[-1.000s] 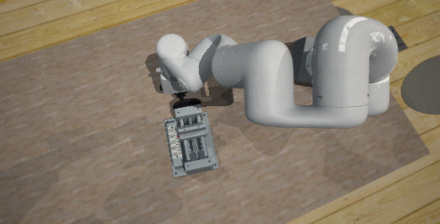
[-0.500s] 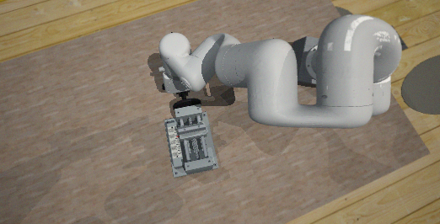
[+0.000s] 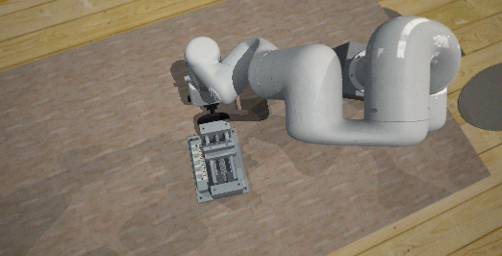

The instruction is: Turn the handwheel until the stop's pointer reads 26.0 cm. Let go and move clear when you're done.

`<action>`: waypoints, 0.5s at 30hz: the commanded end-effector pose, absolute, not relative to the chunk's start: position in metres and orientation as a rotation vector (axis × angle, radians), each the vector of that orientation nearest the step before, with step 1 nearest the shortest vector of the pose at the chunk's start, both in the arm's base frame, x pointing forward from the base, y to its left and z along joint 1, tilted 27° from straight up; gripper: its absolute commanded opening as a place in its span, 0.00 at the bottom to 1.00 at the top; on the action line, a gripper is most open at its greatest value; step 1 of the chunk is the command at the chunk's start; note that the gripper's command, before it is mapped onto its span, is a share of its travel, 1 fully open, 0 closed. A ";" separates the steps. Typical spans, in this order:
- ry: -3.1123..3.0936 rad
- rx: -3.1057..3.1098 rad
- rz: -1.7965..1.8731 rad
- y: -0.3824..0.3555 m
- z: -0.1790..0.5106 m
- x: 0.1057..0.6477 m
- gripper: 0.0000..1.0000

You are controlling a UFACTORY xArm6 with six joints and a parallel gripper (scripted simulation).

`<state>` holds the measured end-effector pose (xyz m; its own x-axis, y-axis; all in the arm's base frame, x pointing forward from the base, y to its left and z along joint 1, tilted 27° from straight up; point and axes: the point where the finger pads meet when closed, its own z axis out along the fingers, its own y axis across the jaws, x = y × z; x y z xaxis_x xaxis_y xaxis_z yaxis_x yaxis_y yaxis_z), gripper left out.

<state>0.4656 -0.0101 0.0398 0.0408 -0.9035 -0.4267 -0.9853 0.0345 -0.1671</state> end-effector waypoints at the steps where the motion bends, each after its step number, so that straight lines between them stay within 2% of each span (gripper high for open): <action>1: 1.901 -1.907 0.260 -0.010 0.040 0.465 0.06; 15: 1.901 -1.907 0.260 -0.010 0.039 0.460 0.06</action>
